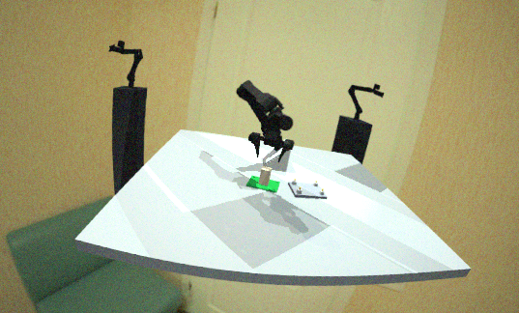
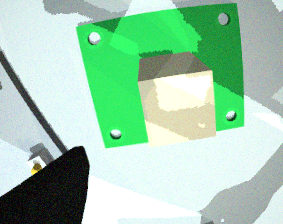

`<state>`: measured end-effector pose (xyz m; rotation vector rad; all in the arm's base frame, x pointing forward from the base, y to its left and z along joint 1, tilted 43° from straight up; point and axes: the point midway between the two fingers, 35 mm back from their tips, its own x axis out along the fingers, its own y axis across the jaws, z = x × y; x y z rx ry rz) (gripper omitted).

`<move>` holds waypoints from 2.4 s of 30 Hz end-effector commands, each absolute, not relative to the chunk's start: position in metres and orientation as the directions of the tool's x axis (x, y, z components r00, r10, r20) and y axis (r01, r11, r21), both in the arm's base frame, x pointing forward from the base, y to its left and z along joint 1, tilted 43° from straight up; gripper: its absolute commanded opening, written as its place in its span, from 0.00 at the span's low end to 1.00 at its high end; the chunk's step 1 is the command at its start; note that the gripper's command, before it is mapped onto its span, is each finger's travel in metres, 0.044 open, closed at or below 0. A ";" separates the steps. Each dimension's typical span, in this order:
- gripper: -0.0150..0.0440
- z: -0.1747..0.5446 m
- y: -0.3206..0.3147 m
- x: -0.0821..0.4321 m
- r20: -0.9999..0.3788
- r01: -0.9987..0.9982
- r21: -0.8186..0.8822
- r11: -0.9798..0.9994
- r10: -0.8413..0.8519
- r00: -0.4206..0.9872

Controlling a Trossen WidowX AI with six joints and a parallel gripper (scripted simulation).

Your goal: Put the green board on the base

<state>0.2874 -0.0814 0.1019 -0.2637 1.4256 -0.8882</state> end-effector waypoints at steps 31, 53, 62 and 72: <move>1.00 0.055 -0.123 0.281 -0.736 0.365 -0.653 0.663 -0.669 -0.103; 0.91 0.035 -0.143 0.276 -0.733 0.365 -0.657 0.660 -0.672 -0.104; 0.54 0.035 -0.143 0.276 -0.733 0.365 -0.657 0.660 -0.672 -0.104; 0.30 0.037 -0.141 0.277 -0.734 0.365 -0.656 0.661 -0.671 -0.104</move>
